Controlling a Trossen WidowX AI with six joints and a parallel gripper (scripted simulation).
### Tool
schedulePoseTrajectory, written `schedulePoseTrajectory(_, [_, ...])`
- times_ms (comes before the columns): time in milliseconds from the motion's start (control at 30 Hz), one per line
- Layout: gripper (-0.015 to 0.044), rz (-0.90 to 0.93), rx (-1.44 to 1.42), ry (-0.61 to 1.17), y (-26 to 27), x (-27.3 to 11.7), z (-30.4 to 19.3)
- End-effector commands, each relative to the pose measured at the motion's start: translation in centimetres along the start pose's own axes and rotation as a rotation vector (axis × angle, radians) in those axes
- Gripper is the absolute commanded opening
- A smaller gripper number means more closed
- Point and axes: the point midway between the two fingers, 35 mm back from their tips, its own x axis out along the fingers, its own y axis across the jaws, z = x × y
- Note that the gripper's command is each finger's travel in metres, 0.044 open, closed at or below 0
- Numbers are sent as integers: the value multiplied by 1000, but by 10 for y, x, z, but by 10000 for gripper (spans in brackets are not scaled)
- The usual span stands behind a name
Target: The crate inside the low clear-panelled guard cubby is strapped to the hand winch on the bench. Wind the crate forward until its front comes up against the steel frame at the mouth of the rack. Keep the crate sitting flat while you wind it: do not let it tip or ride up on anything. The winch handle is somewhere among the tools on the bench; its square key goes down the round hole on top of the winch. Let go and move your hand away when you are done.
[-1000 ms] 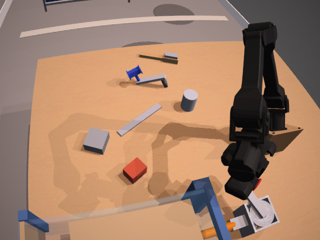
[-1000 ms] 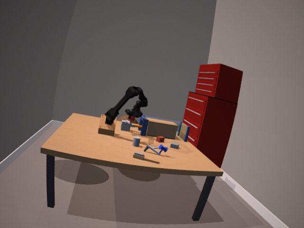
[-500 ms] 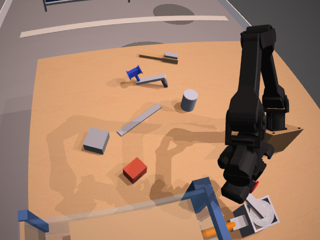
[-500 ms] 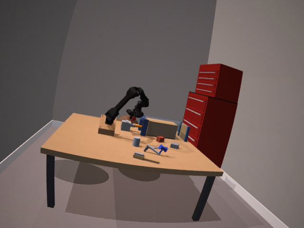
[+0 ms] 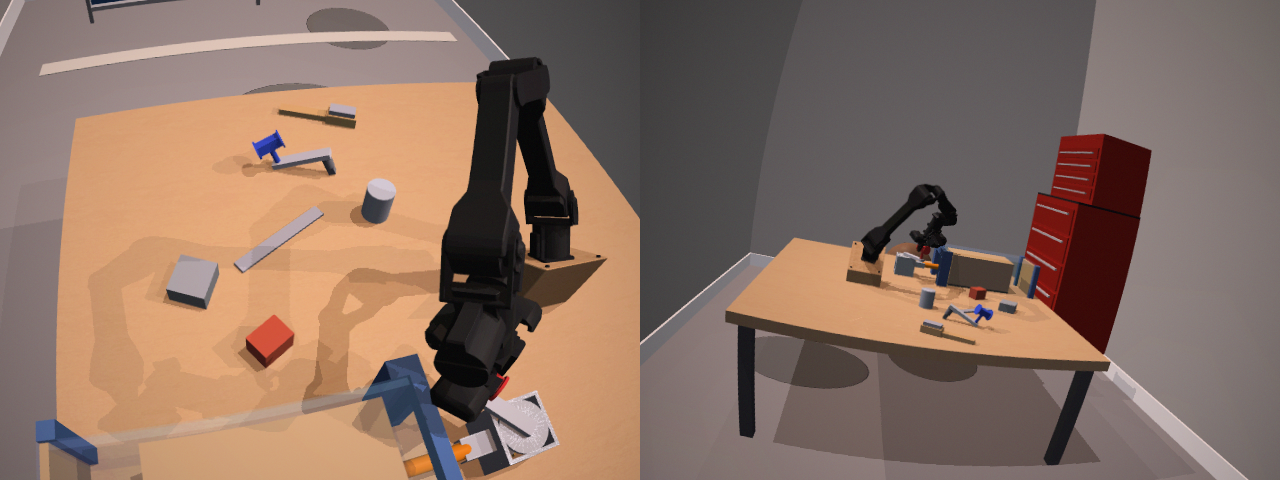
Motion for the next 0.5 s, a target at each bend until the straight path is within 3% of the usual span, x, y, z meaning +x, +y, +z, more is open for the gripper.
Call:
schedulePoseTrajectory(0, [0,29,-3,-3,14,0,-1])
schedulePoseTrajectory(467, [0,30,-3,-2,29,1,-6])
